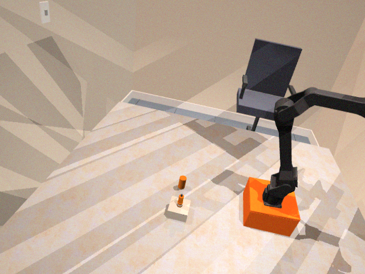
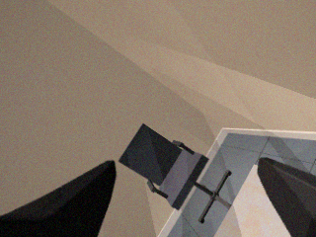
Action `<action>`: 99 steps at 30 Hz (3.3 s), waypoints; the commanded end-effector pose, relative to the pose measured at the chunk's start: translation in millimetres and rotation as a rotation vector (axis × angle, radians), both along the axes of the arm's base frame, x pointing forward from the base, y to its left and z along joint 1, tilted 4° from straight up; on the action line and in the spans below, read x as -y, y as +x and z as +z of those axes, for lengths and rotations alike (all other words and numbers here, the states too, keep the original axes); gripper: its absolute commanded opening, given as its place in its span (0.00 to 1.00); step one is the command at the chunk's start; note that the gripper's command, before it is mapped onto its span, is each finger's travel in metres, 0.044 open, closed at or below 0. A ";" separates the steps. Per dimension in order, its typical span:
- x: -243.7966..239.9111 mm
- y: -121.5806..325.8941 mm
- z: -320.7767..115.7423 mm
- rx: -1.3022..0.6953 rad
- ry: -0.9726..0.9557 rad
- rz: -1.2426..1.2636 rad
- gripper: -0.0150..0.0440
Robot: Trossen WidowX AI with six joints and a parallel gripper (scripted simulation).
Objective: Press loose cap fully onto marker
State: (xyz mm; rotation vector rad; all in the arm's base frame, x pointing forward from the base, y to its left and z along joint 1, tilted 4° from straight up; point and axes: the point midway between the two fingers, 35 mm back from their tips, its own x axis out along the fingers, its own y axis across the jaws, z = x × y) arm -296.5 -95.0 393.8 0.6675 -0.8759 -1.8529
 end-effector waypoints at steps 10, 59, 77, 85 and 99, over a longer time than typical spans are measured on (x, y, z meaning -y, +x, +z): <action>-92.9 -32.1 -9.9 0.023 0.058 -0.367 0.66; -437.2 465.1 -182.9 0.984 0.040 -2.422 0.66; -210.0 639.5 -269.0 1.667 -0.490 -2.633 0.66; -78.2 645.0 -298.2 1.901 -0.845 -2.553 0.66; -34.6 636.7 -342.8 1.956 -0.995 -2.500 0.66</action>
